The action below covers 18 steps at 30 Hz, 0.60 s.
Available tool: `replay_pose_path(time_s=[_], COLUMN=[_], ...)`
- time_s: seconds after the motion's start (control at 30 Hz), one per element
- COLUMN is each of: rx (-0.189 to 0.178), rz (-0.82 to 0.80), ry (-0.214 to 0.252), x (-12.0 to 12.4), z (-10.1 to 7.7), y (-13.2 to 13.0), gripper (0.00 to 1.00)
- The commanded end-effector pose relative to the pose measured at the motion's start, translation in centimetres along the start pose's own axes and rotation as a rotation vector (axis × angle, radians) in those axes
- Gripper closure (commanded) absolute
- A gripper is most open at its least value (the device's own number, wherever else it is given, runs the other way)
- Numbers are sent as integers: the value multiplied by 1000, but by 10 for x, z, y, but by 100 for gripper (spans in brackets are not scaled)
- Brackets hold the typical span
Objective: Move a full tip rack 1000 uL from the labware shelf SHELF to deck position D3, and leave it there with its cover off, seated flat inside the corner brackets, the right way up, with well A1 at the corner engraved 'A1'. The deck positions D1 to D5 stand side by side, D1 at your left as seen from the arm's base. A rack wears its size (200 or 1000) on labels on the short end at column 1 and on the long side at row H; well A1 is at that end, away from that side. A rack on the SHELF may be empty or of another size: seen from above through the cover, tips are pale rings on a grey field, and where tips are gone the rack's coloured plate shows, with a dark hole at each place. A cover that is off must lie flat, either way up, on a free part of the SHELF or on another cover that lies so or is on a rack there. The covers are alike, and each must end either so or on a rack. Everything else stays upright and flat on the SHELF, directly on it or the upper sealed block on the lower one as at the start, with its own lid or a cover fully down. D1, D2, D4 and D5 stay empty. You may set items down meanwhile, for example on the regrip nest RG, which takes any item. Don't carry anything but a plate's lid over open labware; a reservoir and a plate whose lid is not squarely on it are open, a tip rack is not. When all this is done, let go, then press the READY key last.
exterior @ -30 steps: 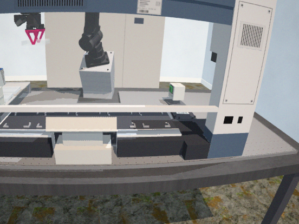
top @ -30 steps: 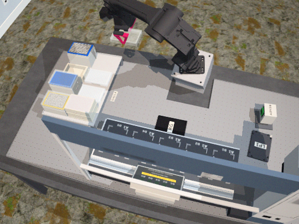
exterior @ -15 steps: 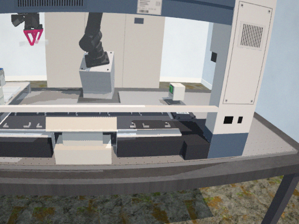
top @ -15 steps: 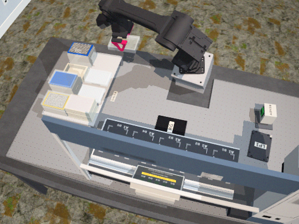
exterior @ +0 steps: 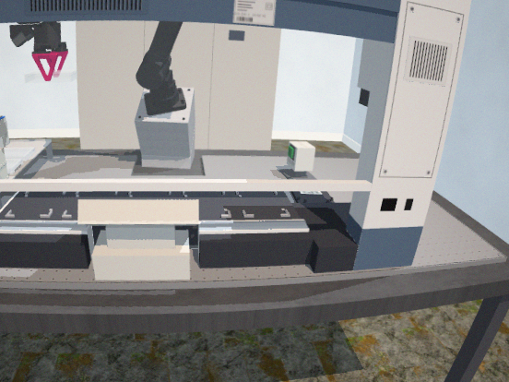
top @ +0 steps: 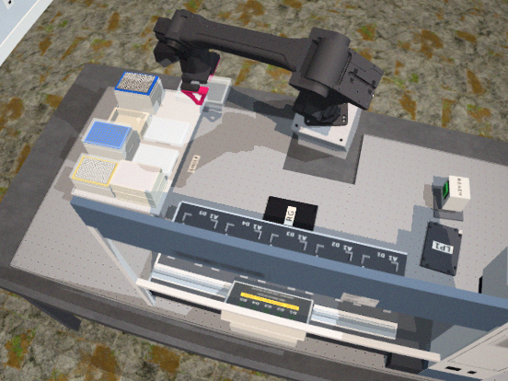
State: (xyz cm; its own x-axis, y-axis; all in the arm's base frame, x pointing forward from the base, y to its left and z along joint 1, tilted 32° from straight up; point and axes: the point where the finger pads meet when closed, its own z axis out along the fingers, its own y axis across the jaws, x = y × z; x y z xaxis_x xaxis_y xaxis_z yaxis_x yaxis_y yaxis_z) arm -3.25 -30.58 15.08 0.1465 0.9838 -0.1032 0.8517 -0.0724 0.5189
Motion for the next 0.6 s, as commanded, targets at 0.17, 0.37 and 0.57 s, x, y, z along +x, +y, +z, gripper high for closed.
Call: replay_pose_path(time_s=[0.17,0.37,0.57], rx=[9,6,0], rz=[8,4,-3], ry=[-53,-61,-74], x=[-20,-22,-25], z=[-21,-22,-22], y=[42,73,105], gripper=[100,100,100])
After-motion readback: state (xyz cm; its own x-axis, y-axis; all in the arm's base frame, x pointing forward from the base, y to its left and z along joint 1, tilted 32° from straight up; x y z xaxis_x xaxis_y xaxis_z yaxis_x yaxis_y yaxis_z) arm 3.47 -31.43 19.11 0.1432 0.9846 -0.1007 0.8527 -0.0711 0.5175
